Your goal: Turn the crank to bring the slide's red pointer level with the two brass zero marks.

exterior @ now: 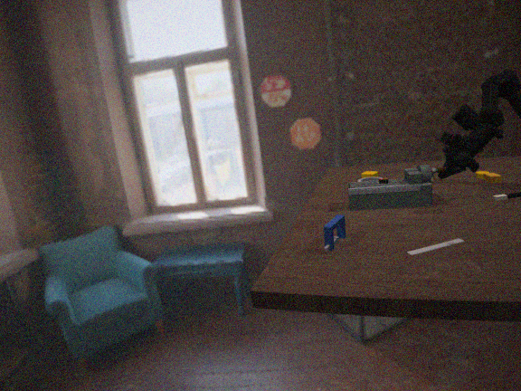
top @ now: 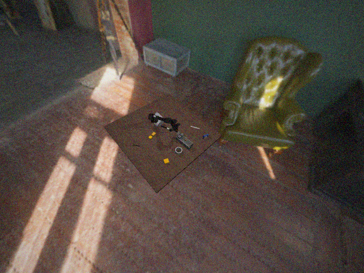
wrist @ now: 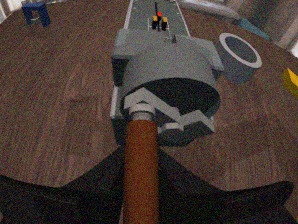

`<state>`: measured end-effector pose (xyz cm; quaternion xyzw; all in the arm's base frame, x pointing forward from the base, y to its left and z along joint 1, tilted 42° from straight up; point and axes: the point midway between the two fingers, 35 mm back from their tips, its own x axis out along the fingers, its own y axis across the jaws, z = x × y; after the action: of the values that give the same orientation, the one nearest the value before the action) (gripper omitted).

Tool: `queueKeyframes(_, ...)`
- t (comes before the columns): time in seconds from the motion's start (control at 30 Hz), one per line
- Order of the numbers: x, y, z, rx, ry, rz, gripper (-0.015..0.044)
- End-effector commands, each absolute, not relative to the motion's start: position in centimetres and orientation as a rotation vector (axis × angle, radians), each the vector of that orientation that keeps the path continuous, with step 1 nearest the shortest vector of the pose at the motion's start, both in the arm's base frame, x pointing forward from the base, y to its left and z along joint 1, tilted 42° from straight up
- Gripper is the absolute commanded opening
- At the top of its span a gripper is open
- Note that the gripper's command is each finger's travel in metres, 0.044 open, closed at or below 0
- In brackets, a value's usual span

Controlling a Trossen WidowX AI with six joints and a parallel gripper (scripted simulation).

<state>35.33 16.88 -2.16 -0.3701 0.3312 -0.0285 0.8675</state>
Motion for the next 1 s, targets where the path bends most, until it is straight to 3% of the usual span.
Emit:
queueKeyframes(0.0, 35.3, 16.9, -3.1, -0.77, 0.704, -0.047, 0.0)
queueKeyframes(0.97, 35.7, 14.8, -5.2, -0.772, 0.704, -0.048, 0.0)
